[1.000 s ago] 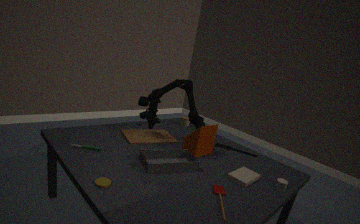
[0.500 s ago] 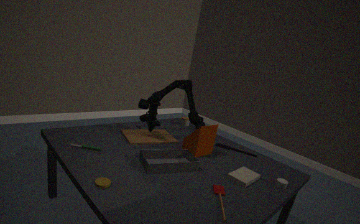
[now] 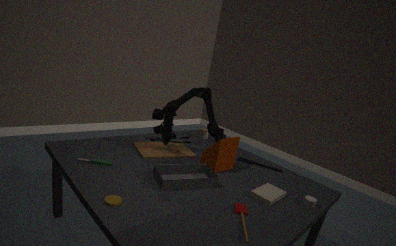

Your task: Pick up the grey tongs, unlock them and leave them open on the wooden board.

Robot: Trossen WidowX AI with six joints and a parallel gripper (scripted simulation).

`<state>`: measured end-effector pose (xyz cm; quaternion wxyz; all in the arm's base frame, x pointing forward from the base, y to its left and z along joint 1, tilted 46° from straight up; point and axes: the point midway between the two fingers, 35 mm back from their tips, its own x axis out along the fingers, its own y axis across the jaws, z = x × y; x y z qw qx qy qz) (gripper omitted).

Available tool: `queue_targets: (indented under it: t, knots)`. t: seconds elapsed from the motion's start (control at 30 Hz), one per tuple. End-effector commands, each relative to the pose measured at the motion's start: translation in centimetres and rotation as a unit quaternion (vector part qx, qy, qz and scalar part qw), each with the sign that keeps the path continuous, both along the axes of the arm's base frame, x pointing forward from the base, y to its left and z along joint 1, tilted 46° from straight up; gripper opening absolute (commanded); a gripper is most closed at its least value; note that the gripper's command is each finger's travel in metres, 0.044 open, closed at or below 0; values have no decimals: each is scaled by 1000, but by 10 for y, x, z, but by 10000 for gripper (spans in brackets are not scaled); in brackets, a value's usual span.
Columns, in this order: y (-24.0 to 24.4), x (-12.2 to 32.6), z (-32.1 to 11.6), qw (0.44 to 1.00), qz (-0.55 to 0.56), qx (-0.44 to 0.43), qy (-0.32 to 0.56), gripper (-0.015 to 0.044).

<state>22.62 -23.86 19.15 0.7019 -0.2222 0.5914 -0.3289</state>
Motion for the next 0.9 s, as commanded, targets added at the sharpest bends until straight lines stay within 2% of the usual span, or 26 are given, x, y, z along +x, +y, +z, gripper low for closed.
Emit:
queue_targets:
  t: [0.0,0.23,0.27,0.5,0.87]
  knots:
    - [0,0,0,1000,0,0,0,244]
    - [0,0,0,1000,0,0,0,427]
    - [0,0,0,1000,0,0,0,440]
    - [16,7,-7,1000,0,10,-1,440]
    - [139,26,-47,1000,-2,22,6,440]
